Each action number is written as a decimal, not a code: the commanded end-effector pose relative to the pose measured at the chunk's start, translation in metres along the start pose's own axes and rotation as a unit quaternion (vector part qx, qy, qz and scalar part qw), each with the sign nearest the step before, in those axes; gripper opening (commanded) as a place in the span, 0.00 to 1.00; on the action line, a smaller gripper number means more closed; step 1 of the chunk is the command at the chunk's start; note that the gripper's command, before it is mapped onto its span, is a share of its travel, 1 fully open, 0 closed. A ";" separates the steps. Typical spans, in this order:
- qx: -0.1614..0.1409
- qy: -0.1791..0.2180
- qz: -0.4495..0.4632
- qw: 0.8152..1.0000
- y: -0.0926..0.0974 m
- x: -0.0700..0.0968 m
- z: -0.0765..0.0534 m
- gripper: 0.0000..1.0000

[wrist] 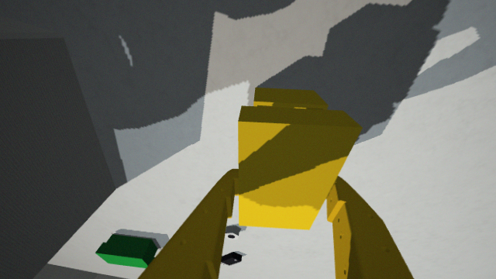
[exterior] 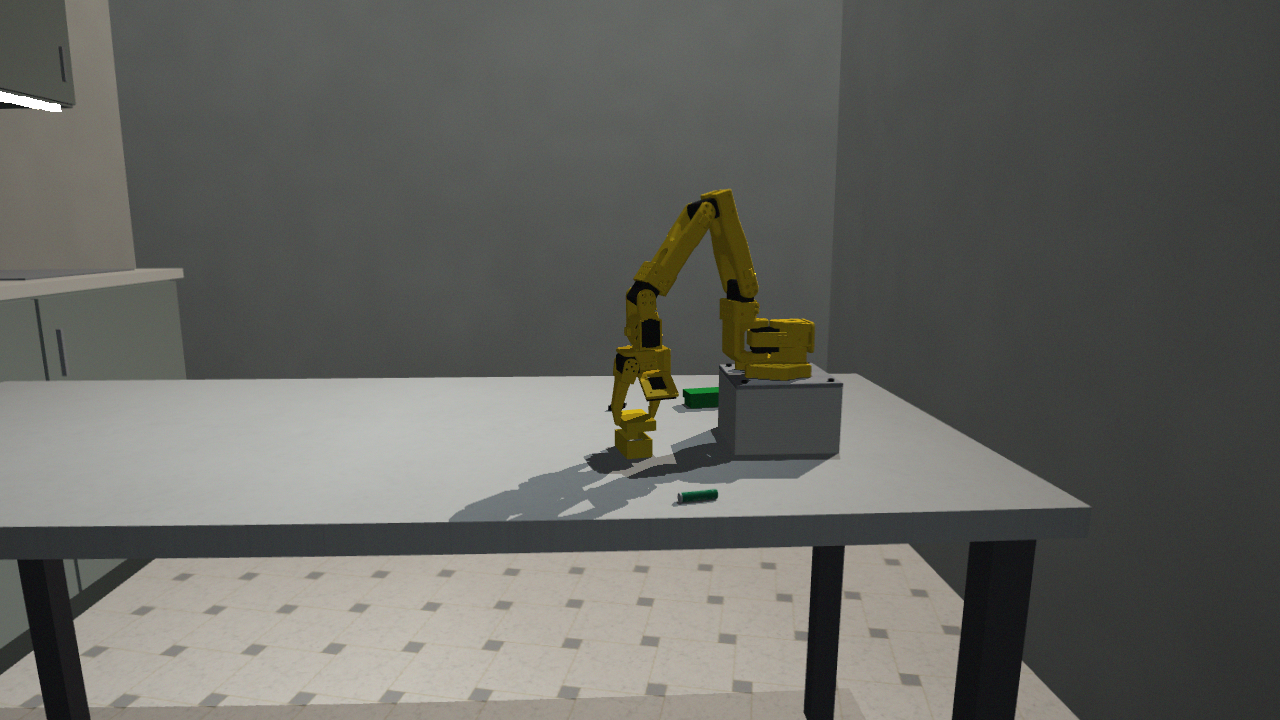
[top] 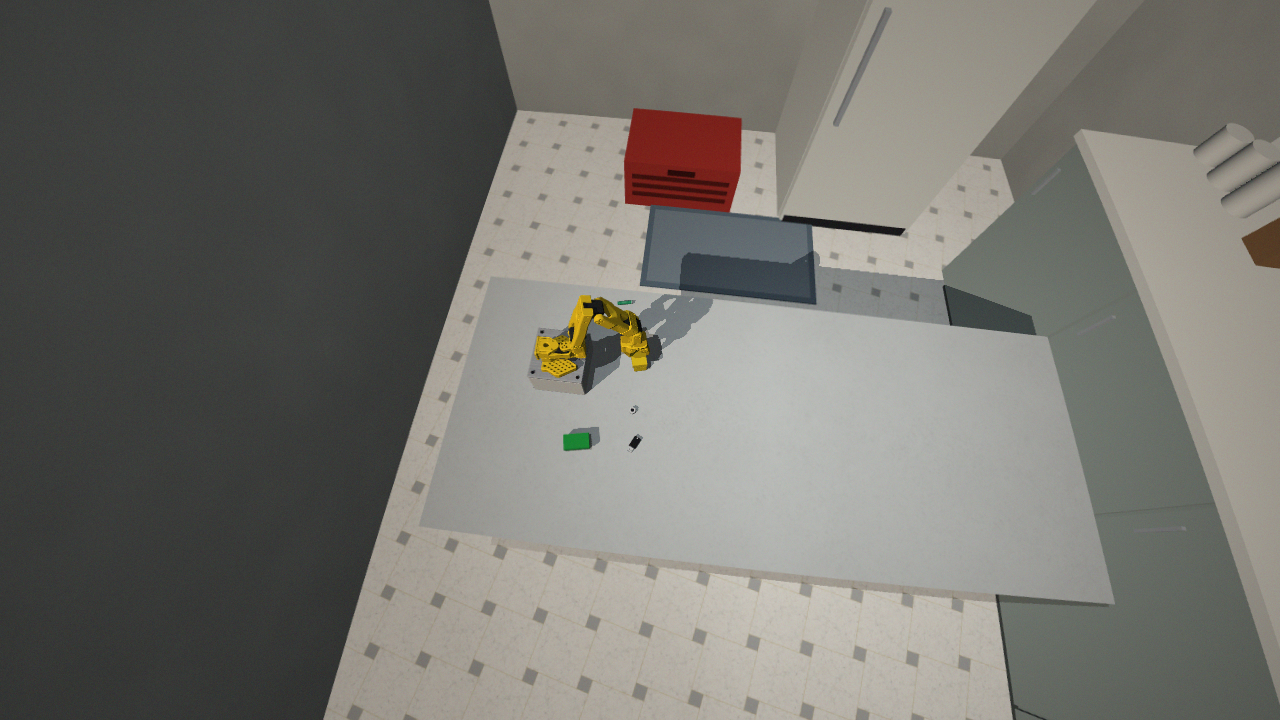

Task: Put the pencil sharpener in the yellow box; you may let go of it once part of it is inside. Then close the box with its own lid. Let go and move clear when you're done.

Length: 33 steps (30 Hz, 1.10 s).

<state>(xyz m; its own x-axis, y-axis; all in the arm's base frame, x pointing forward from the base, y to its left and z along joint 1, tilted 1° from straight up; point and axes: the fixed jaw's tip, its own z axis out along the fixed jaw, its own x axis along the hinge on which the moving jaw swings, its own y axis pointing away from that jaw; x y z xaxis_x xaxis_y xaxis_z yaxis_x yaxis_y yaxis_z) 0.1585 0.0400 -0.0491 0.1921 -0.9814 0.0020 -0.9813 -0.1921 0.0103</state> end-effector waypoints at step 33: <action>0.009 -0.001 0.000 1.000 -0.002 -0.001 0.011 0.22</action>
<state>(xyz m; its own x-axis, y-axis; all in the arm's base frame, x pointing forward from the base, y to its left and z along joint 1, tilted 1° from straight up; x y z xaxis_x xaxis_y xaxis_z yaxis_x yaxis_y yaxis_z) 0.1616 0.0408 -0.0572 0.1921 -0.9814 0.0006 -0.9813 -0.1921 -0.0137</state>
